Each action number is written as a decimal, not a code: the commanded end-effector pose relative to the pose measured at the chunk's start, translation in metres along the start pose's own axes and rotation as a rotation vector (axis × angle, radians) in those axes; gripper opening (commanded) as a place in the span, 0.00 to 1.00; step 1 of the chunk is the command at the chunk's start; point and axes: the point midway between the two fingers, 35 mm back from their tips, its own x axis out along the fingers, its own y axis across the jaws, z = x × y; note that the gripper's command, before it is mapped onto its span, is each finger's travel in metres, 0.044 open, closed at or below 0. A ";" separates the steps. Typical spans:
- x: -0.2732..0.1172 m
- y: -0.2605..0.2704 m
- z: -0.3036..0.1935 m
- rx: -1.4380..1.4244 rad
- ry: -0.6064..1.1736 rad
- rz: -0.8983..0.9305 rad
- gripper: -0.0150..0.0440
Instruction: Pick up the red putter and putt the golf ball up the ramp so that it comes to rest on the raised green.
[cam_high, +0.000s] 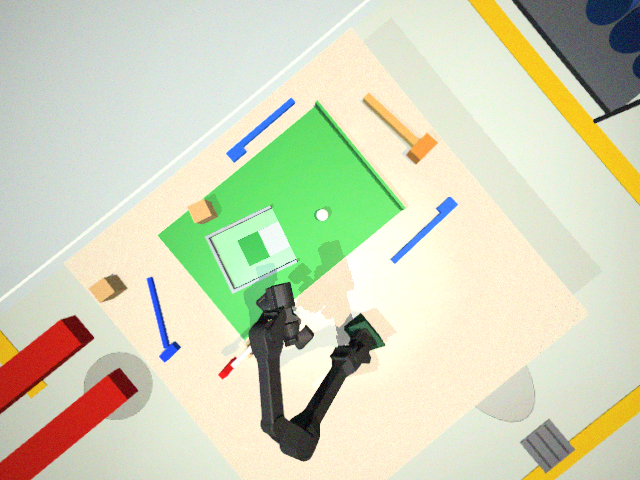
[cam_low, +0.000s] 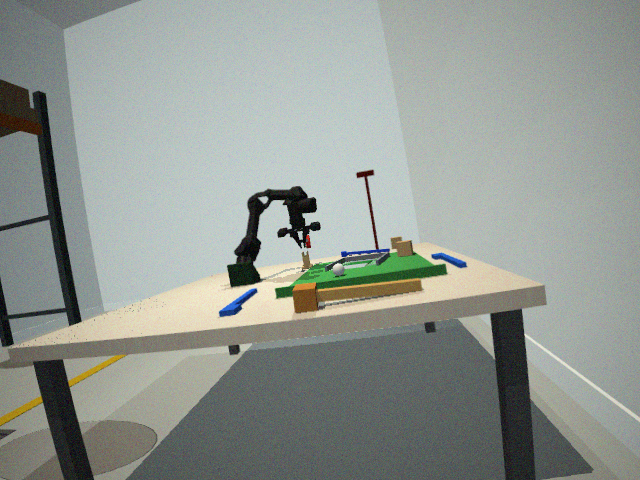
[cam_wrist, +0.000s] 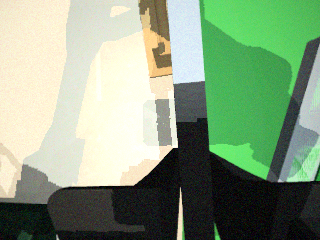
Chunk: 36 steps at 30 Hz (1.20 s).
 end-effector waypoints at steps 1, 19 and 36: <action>-0.024 0.002 0.008 0.014 0.005 -0.023 0.25; -0.052 -0.008 -0.067 0.464 0.080 -0.081 0.25; -0.095 0.017 -0.187 1.225 0.150 -0.161 0.25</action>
